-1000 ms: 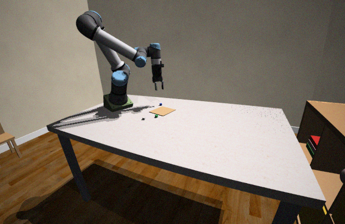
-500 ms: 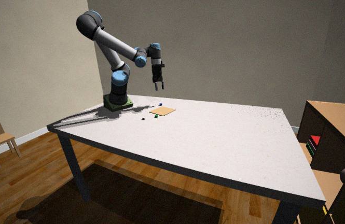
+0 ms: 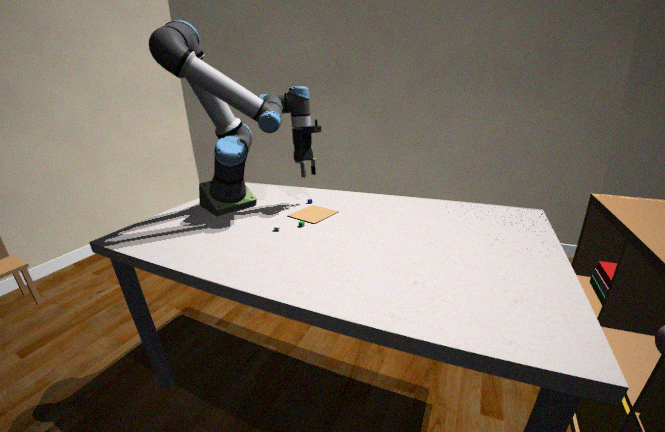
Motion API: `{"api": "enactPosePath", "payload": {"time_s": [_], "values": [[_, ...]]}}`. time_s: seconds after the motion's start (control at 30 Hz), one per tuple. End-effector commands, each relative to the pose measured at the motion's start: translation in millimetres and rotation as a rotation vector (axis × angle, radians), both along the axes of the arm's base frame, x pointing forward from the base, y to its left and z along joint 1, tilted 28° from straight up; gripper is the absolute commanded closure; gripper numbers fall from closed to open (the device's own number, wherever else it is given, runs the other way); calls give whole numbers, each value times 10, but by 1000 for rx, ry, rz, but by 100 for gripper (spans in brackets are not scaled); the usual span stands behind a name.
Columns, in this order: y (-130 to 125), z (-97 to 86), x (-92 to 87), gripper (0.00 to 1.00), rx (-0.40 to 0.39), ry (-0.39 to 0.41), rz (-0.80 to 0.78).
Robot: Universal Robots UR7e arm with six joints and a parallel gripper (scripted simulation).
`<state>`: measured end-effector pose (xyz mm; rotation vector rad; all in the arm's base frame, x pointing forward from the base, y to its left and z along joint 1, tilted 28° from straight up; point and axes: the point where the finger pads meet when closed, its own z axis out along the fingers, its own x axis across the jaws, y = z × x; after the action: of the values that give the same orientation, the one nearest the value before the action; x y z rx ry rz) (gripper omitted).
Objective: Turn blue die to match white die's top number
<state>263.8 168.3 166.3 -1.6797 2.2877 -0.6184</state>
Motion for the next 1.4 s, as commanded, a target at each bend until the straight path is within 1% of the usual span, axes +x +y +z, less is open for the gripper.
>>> {"api": "enactPosePath", "payload": {"time_s": [0.0, 0.23, 0.33, 0.43, 0.47, 0.77, 0.87, 1.0, 1.37], "values": [[-7, -56, 36, 0, -54, 33, 138], [-15, -110, 70, 0, -130, 67, 297], [-16, -112, 71, 0, -133, 68, 302], [-21, -148, 88, 0, -182, 90, 404], [-21, -148, 88, 0, -182, 90, 404], [-35, -220, 111, 0, -277, 132, 601], [-36, -222, 111, 0, -280, 133, 606], [-47, -268, 118, 0, -338, 158, 727], [-72, -349, 119, 0, -440, 202, 935]]}}
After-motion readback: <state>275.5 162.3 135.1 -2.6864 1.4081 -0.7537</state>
